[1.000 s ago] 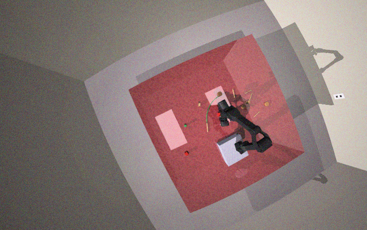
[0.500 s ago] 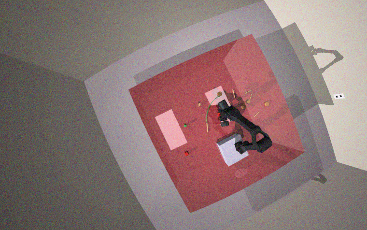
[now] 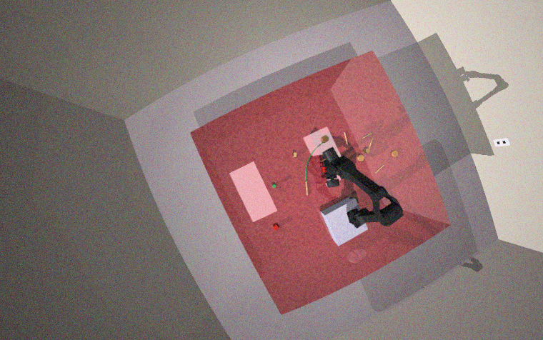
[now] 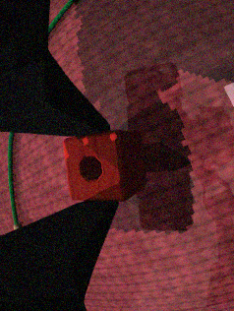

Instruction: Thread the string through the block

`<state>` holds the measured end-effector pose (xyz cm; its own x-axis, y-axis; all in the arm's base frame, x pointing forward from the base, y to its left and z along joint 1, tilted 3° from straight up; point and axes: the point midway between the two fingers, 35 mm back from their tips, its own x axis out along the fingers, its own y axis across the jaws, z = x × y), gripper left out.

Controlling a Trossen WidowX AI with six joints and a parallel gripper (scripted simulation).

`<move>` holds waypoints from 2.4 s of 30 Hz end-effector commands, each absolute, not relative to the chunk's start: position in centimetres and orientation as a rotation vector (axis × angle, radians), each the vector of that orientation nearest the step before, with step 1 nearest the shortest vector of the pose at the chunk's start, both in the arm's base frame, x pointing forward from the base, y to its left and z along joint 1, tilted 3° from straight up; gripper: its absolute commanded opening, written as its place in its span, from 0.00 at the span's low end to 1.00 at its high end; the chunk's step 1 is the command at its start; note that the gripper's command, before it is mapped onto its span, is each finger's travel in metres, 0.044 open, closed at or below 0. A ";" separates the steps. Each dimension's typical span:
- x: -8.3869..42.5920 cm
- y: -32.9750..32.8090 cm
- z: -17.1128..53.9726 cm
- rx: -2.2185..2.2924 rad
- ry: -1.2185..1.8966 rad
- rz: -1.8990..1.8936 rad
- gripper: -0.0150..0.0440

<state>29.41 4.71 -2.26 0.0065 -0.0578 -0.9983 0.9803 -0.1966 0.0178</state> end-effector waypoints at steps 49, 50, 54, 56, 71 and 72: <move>30.1 7.8 -2.5 0.881 0.688 -1.594 0.25; 30.1 7.9 -2.5 0.866 0.676 -1.601 0.25; 30.2 8.3 -2.8 0.801 0.623 -1.626 0.25; 30.3 8.5 -2.9 0.768 0.595 -1.635 0.25; 30.4 9.5 -3.5 0.583 0.445 -1.696 0.25; 30.4 9.6 -3.6 0.569 0.433 -1.699 0.25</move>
<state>30.41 9.41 -3.20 -0.1444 -0.7664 -0.6259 0.9790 -0.2027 0.0223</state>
